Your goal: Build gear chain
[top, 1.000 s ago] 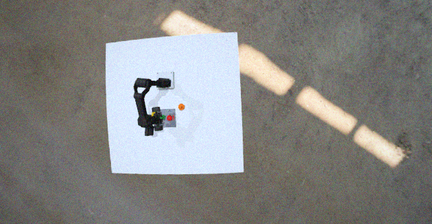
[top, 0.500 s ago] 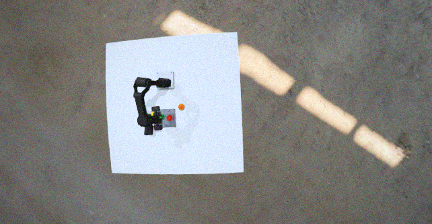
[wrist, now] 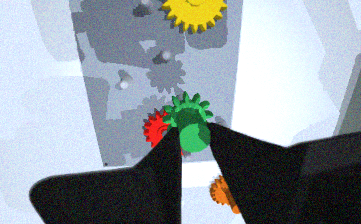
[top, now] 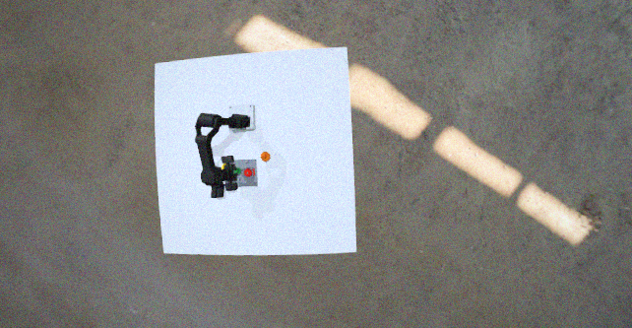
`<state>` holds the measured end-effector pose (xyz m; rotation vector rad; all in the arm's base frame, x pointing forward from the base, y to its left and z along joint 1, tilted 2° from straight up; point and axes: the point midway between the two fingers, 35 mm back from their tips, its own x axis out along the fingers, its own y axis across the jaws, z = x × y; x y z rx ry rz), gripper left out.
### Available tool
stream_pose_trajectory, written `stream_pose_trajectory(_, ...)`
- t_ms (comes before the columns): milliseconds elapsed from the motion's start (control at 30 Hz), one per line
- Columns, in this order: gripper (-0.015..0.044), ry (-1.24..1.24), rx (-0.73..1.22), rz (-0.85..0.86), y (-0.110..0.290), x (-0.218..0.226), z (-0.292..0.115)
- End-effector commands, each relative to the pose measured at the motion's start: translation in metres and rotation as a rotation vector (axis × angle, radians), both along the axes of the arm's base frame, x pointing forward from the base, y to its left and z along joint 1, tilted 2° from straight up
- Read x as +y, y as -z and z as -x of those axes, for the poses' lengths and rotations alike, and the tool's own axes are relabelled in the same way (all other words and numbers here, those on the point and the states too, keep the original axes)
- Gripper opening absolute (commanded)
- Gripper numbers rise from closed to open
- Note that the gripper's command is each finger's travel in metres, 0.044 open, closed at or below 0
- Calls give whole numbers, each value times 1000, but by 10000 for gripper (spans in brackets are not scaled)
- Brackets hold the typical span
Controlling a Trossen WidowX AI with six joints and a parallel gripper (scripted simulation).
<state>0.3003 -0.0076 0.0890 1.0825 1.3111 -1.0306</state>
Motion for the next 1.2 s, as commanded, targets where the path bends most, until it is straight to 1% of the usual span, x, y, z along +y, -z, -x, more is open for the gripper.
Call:
stream_pose_trajectory(0,0,-5,3,3,0,0,1)
stream_pose_trajectory(633,0,-14,3,3,1,0,1)
stream_pose_trajectory(1000,0,-208,-3,5,15,0,1)
stream_pose_trajectory(1167,0,-225,-4,5,22,0,1)
